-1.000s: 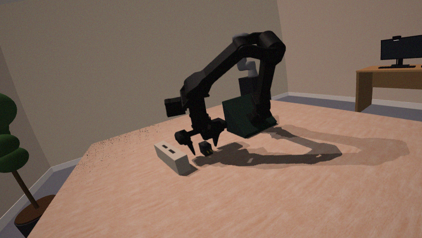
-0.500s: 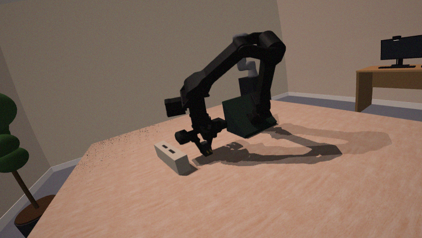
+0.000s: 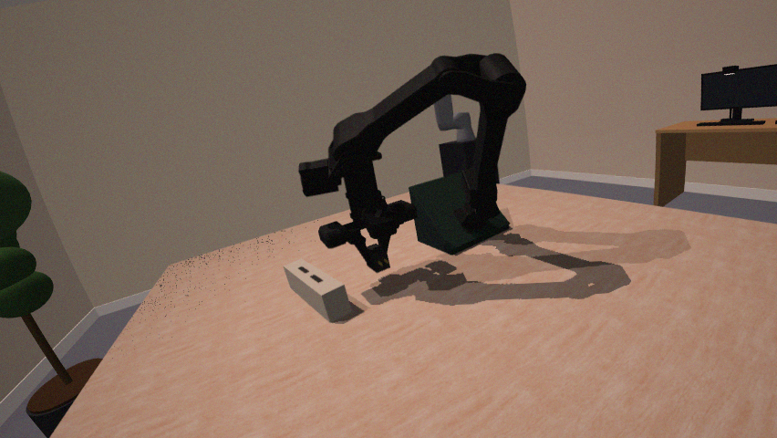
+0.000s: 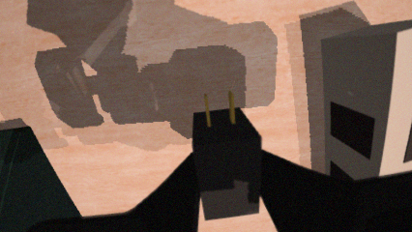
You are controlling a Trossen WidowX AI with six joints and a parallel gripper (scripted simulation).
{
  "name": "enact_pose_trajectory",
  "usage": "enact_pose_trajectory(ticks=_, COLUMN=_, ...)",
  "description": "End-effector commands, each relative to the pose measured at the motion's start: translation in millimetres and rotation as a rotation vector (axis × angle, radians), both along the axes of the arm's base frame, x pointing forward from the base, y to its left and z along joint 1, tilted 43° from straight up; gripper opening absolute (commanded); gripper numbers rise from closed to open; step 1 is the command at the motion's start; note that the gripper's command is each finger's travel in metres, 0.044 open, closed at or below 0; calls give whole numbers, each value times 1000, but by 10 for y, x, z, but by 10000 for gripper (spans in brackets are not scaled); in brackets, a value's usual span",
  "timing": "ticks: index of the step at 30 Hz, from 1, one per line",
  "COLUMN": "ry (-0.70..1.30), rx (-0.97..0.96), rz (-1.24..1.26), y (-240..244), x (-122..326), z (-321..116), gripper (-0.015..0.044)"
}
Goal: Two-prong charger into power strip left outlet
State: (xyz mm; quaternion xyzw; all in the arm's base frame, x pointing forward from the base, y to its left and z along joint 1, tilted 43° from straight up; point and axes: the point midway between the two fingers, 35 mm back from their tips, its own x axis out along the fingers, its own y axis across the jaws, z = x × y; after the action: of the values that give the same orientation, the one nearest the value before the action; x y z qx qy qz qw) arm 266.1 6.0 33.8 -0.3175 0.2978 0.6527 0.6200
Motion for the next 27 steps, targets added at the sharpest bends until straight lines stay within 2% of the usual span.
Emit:
enact_pose_trajectory(ticks=1, ry=-13, rx=-6, rz=0, y=-137, x=6, z=152, gripper=0)
enact_pose_trajectory(ticks=27, ry=203, rx=-4, rz=-243, y=-113, x=20, z=41, gripper=0)
